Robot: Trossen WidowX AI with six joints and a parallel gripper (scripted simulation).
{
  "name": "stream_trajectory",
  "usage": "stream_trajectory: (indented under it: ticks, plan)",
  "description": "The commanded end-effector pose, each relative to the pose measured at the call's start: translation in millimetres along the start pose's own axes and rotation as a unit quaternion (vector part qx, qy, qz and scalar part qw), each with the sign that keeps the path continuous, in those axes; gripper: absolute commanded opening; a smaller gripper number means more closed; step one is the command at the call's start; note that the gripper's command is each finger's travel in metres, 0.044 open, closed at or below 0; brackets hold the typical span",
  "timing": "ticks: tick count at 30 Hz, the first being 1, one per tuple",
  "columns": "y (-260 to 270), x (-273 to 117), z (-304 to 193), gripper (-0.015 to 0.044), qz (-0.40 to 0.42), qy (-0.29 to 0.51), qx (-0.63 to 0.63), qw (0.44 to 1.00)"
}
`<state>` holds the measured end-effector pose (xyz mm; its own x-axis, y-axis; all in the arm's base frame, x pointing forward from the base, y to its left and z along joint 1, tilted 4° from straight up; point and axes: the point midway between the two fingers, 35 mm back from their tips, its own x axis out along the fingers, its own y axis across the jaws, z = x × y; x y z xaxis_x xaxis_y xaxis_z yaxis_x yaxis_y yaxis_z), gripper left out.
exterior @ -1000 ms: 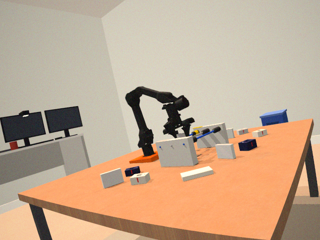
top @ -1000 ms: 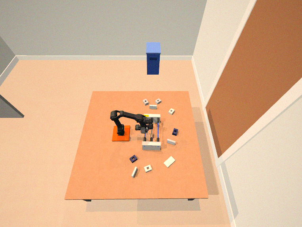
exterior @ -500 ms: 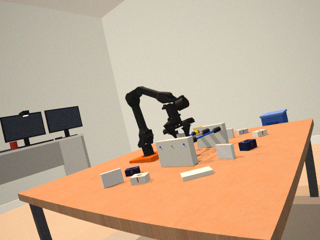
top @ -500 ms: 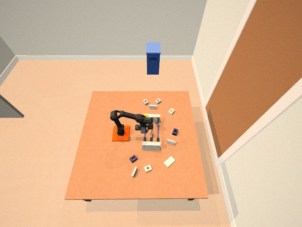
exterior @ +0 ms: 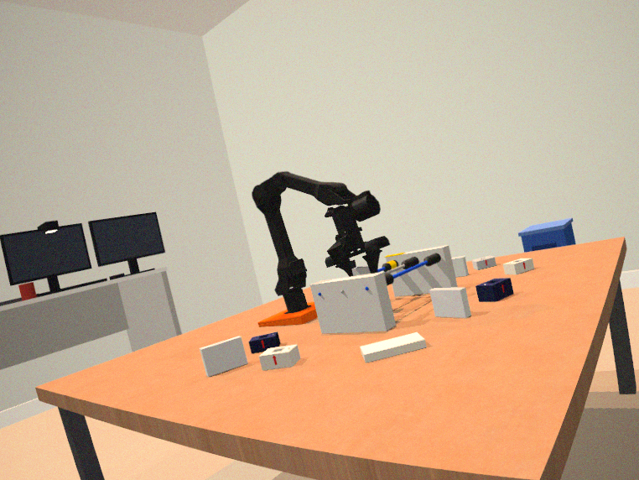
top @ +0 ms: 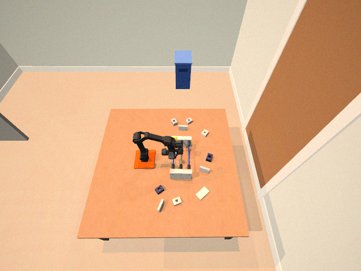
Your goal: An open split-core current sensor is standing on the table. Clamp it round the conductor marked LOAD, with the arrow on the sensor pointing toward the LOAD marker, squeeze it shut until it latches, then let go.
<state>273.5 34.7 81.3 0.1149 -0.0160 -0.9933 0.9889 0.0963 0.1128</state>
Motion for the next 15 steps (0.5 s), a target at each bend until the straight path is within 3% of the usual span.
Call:
stream_trajectory:
  ticks: [1,15]
  plan:
    - [-1.0,0.5,0.0,0.0000,0.001,0.000,0.000,1.000]
    - [0.5,0.2,0.0,0.0000,0.001,0.000,0.000,1.000]
